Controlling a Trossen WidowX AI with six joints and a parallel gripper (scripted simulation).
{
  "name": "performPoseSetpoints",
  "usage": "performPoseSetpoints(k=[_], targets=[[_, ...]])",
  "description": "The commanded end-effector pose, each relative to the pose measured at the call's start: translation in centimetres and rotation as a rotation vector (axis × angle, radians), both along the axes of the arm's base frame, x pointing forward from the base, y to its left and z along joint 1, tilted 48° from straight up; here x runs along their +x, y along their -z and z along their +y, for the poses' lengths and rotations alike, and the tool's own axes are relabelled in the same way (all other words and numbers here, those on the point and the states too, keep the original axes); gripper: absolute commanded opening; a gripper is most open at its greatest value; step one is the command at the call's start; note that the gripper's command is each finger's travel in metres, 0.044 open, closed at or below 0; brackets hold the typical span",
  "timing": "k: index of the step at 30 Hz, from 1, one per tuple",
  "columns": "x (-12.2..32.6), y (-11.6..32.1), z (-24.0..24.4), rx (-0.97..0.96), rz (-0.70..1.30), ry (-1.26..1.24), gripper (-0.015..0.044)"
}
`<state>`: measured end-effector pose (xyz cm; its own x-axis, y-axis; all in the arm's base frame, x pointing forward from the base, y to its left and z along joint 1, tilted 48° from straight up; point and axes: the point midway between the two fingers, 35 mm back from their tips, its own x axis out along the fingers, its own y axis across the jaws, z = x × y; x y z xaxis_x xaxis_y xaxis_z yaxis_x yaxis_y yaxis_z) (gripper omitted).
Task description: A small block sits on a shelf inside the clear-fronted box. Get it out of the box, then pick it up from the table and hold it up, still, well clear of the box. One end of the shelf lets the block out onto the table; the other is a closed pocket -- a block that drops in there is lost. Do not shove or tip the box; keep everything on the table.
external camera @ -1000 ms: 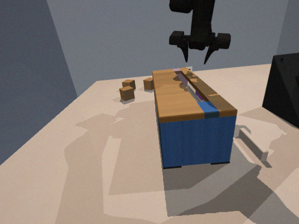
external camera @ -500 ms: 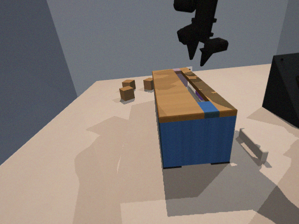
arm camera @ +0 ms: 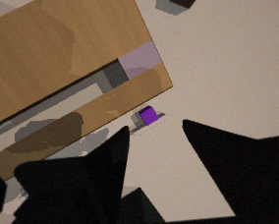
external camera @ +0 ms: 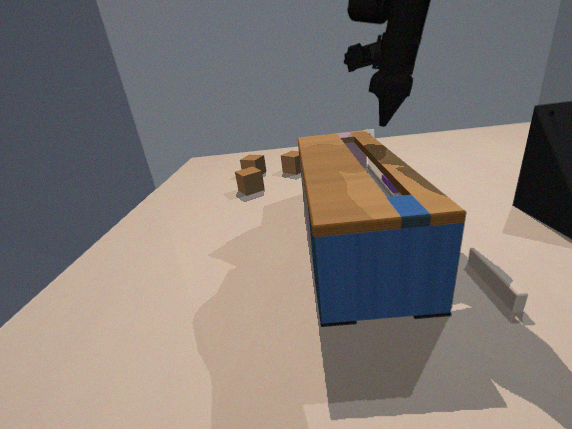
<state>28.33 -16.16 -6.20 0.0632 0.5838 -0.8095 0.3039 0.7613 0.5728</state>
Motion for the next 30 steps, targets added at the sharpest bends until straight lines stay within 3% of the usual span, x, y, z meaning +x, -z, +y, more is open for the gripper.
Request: performPoseSetpoints(k=[1, 30], targets=[[-0.8, 0.4, -0.7, 0.191, 0.501, 0.772, 0.0285], [-1.6, 0.9, -1.9, 0.531, 1.491, 1.858, 0.0285]])
